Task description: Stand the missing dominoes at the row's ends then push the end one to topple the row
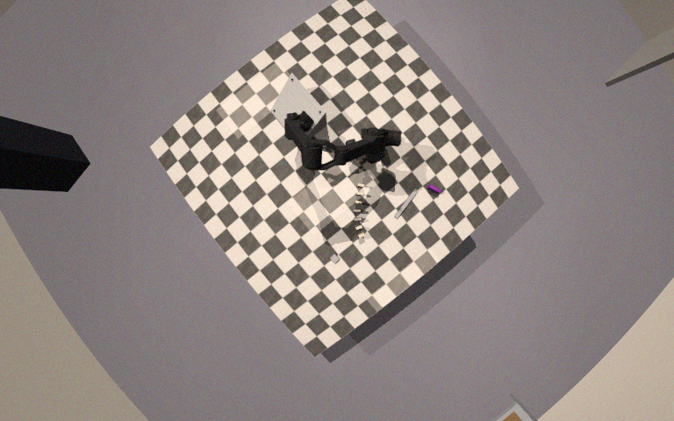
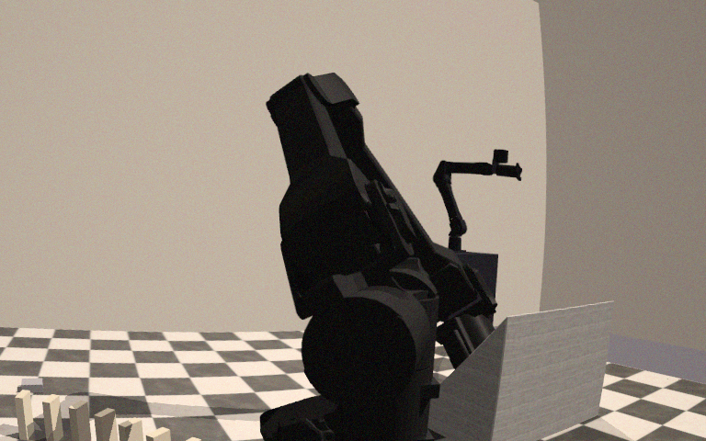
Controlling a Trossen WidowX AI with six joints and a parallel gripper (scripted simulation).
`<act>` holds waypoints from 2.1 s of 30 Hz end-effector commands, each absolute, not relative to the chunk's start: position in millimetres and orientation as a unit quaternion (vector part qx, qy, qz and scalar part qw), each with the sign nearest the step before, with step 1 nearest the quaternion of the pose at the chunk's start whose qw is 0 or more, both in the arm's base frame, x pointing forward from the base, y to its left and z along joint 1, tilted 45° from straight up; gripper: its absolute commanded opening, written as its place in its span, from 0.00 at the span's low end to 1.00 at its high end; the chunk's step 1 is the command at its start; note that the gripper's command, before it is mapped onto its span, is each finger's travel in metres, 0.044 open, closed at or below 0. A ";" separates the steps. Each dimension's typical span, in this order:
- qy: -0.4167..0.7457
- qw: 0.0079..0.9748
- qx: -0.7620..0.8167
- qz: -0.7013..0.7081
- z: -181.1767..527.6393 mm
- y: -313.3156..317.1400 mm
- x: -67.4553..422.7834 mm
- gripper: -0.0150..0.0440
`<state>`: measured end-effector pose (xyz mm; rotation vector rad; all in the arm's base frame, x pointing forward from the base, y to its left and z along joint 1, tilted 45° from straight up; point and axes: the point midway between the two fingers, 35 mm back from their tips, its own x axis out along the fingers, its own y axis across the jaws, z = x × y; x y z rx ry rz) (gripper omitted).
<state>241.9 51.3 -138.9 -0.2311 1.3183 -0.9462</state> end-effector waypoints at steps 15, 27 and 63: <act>0.587 0.684 -0.105 -0.420 -139.4 51.0 242.3 0.44; 0.588 0.684 -0.104 -0.420 -105.9 89.7 245.1 0.44; 0.704 0.382 -0.576 0.160 -93.0 237.0 239.7 0.44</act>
